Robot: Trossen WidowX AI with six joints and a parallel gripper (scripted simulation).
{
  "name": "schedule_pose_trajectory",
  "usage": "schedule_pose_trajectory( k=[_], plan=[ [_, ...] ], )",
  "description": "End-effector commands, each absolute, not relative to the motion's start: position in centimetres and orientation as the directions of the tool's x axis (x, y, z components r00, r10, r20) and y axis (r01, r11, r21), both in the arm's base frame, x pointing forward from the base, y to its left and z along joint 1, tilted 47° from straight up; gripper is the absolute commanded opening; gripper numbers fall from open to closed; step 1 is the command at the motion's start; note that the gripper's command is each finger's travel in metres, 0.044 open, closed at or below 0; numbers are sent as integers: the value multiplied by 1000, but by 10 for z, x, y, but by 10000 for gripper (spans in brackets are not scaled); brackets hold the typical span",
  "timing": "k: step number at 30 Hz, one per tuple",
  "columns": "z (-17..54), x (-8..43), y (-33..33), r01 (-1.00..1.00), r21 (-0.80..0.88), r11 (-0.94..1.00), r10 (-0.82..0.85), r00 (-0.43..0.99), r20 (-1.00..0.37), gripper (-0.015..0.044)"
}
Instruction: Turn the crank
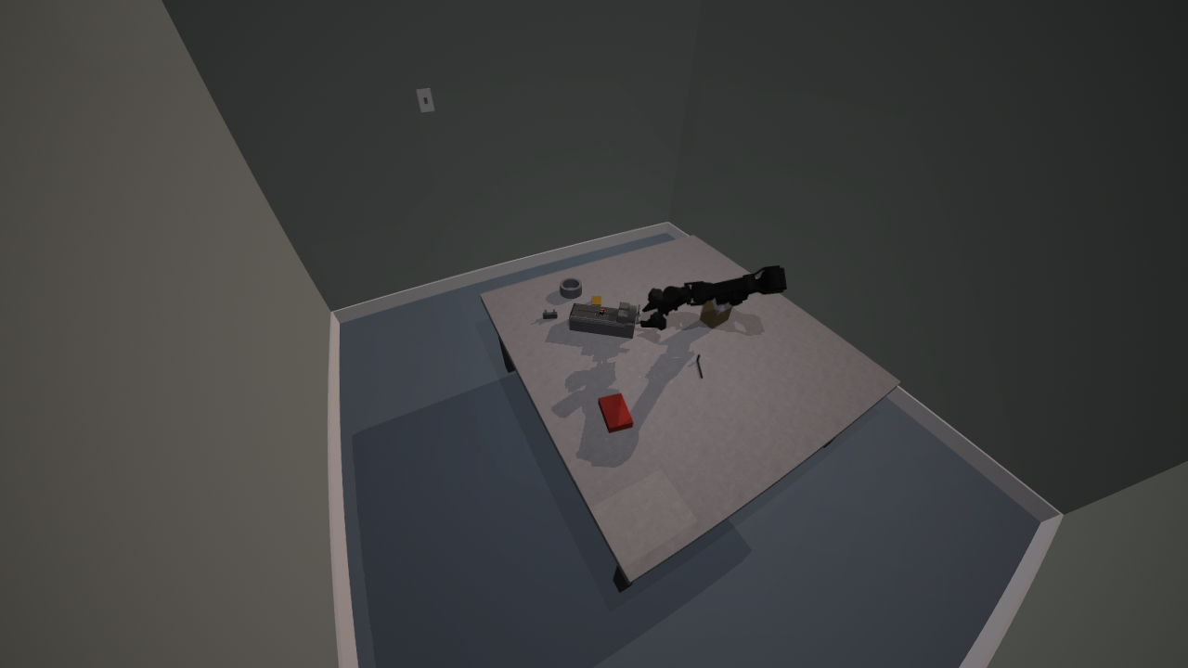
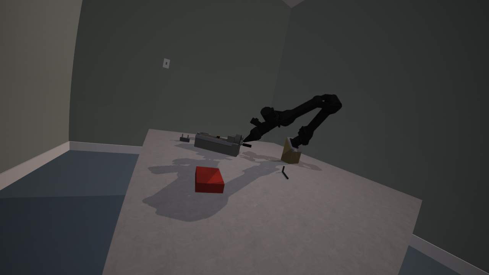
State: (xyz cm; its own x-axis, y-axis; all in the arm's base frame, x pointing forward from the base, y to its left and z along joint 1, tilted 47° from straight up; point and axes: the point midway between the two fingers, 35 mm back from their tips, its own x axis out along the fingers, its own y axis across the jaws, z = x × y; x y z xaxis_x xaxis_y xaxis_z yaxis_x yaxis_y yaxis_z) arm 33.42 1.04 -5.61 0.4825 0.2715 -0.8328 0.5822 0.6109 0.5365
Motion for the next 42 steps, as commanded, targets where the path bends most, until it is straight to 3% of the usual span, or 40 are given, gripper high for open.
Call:
schedule_pose_trajectory(
  k=[1,28,42],
  plan=[
    [-63,329,15,594,527,608,269,471,-840,440],
    [-90,322,44,594,529,606,271,472,-839,440],
    [-90,322,44,594,529,606,271,472,-839,72]
  ],
)
